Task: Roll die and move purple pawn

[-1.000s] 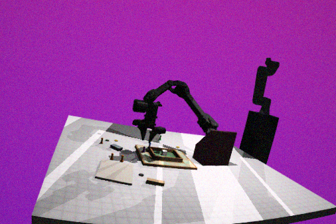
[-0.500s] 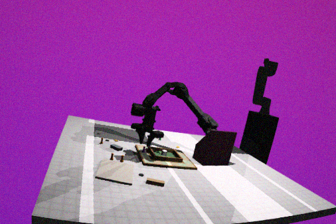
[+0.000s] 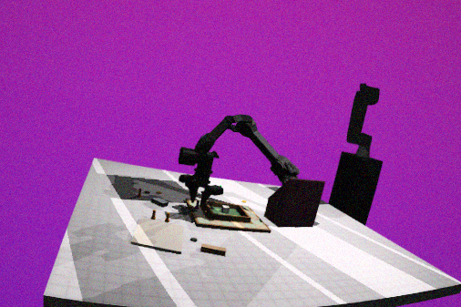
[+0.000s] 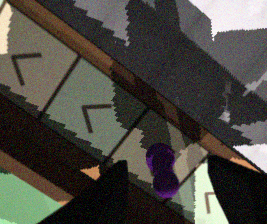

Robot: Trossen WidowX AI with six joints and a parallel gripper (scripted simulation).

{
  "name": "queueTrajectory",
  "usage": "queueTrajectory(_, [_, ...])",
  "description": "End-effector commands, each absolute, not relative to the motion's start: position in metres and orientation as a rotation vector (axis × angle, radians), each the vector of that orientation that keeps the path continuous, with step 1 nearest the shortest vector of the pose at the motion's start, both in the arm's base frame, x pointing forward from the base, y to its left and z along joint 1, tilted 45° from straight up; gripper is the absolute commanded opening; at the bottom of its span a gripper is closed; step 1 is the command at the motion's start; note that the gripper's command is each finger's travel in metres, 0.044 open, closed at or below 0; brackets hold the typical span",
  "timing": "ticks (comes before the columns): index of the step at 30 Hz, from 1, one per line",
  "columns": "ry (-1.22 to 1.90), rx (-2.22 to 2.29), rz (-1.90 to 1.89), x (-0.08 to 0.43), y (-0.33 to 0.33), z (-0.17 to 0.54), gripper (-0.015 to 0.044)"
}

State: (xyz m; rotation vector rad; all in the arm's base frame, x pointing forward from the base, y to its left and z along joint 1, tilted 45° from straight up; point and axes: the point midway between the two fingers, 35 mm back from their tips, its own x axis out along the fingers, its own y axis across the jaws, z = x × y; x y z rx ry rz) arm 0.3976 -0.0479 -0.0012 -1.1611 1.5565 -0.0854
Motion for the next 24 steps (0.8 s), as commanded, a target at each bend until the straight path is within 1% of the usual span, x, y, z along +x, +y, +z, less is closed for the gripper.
queueTrajectory(1, [1.562, -1.170, -0.082, 0.396, -0.052, -0.006, 0.0200])
queueTrajectory(3, [1.562, -1.170, -0.082, 0.396, -0.052, -0.007, 0.0200])
queueTrajectory(8, [1.562, -1.170, -0.082, 0.396, -0.052, -0.007, 0.0069])
queueTrajectory(18, [1.562, -1.170, -0.082, 0.396, -0.052, -0.007, 0.0002])
queueTrajectory(24, [1.561, -1.166, -0.077, 0.397, -0.034, 0.010, 0.0000])
